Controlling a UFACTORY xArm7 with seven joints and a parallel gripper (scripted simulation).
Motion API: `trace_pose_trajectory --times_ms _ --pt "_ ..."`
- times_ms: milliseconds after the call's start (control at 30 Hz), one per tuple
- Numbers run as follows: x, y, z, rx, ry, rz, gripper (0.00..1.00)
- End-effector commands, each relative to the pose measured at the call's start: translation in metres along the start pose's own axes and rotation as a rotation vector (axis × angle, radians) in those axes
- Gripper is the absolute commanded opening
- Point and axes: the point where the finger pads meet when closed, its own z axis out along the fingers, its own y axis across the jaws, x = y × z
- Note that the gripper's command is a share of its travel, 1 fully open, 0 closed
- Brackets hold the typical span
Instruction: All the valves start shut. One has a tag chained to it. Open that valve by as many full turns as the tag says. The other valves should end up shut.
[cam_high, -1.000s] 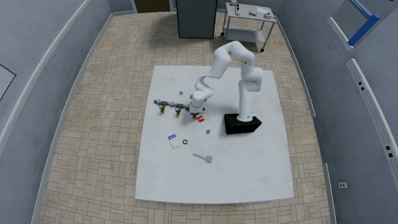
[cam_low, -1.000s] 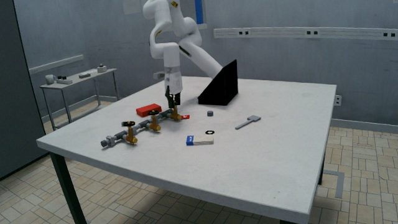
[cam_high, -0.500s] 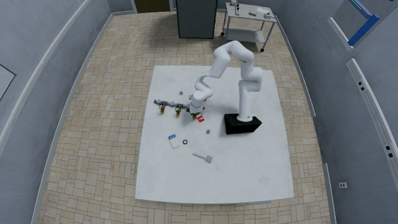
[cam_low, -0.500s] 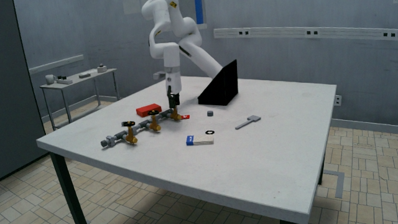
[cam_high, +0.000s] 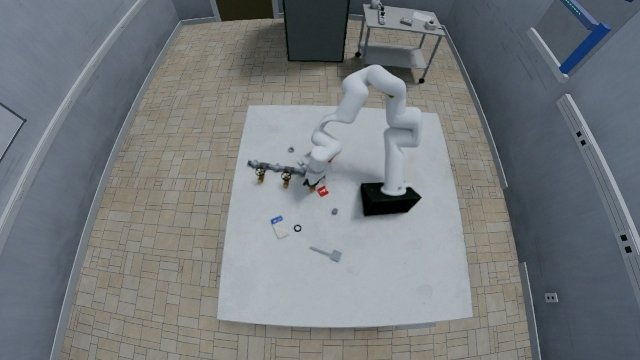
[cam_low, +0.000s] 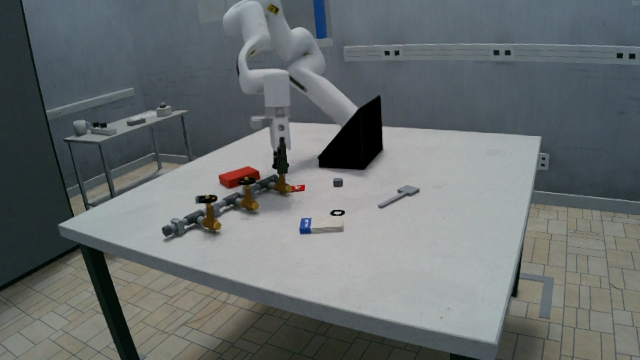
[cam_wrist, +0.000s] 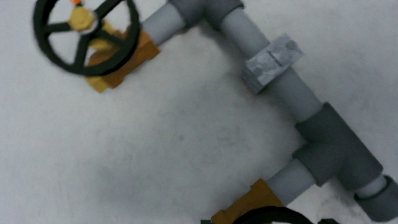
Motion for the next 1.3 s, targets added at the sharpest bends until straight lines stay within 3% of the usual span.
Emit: trace_pose_trajectory --times_ms 0,533,600,933,1267 --pt "0.0002 -0.0019 -0.0012 -0.001 -0.014 -0.183 0.0" --pt "0.0002 -0.0019 -0.0012 0.007 -0.007 -1.125 0.0" --pt "0.0002 -0.0019 -0.0012 0.007 -0.007 -1.125 0.0" --pt "0.0002 -0.0019 -0.0013 0.011 -0.012 -1.771 0.0" --pt "0.0002 -0.0019 -0.0013 0.013 -0.01 -2.091 0.0"
